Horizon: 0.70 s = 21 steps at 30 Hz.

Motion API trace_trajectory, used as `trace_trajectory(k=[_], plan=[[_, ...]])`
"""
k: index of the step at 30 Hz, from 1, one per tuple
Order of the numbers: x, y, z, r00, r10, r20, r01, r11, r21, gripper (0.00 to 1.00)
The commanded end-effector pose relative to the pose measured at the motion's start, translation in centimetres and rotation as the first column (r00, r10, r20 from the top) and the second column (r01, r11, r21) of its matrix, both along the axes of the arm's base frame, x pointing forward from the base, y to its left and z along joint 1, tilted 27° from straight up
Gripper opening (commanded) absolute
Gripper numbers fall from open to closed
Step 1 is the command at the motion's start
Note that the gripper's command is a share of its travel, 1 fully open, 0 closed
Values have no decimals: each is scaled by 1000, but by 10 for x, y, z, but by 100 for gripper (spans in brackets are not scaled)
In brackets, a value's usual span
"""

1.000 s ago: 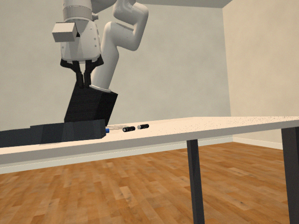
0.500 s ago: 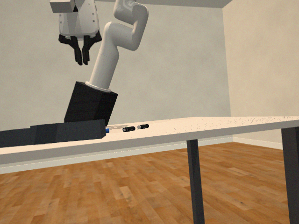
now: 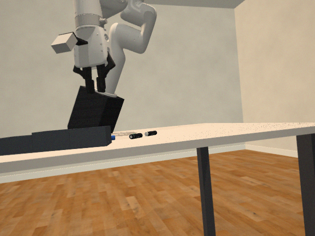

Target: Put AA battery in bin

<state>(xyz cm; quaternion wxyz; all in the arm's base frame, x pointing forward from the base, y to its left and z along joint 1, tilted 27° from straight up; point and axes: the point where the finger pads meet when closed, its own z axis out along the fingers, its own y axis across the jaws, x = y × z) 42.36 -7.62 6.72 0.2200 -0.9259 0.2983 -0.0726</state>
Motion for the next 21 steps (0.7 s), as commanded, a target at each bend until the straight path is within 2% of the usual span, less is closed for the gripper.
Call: trace_trajectory(k=[1, 7, 12, 14, 15, 21], plan=[[-10, 19, -24, 988, -143, -49, 145, 989, 33, 28], [-30, 46, -61, 943, -303, -135, 314, 947, 69, 28], [-30, 47, -62, 880, -423, -215, 448, 890, 85, 28], [-30, 47, -62, 880, -423, -215, 448, 890, 85, 28], [-30, 47, -62, 835, -490, -250, 524, 846, 93, 28], [-30, 47, -62, 735, -603, -311, 656, 749, 99, 28]])
